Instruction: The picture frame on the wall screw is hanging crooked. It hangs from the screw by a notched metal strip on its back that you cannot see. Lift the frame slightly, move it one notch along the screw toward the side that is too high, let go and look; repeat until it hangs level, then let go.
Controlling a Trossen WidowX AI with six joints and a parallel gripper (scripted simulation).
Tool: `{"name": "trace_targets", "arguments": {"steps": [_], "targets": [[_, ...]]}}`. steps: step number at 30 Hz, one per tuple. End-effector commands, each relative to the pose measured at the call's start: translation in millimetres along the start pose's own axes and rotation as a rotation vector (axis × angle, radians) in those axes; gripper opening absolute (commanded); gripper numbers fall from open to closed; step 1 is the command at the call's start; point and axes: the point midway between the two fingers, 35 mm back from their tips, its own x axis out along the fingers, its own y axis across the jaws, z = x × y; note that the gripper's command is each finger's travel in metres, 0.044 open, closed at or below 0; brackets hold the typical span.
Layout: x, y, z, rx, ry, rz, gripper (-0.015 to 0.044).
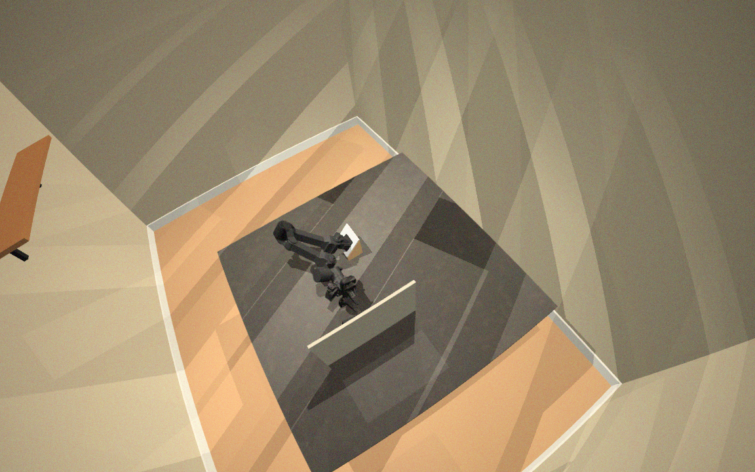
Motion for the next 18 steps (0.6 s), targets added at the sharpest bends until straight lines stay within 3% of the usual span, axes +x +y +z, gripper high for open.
{"name": "trace_targets", "arguments": {"steps": [1, 18], "targets": [[1.7, 0.7, 2.1, -0.003, -0.007, 0.000, 0.0260], [26.9, 1.2, 3.4, -0.003, -0.008, 0.001, 0.0260]]}}
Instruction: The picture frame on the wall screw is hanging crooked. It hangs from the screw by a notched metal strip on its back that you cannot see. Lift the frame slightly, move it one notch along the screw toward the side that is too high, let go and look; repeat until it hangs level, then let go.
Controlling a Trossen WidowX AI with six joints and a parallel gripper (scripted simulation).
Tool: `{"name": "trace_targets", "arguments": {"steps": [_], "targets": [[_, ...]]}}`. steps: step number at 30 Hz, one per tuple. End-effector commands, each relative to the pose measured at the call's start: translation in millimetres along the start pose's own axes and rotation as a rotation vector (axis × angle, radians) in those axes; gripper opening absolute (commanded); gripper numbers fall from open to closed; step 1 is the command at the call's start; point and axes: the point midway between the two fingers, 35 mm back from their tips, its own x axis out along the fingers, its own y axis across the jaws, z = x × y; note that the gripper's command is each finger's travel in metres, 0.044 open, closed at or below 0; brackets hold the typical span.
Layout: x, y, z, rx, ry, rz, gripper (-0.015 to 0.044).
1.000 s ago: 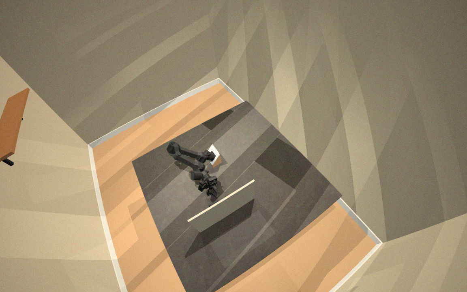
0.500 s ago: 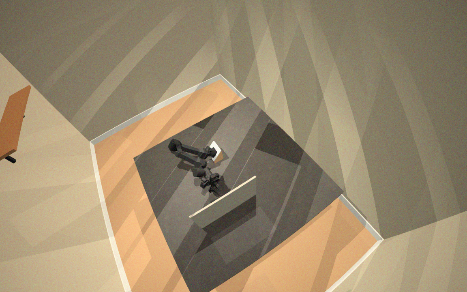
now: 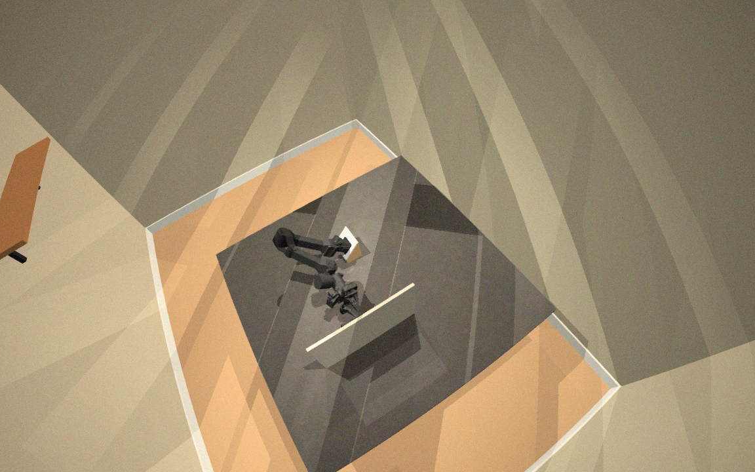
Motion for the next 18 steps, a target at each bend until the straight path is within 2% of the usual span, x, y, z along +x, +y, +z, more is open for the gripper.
{"name": "trace_targets", "arguments": {"steps": [1, 18], "targets": [[7.6, 0.9, 2.5, -0.003, -0.008, 0.001, 0.0260], [19.8, 0.5, 1.9, -0.003, -0.008, 0.001, 0.0260]]}}
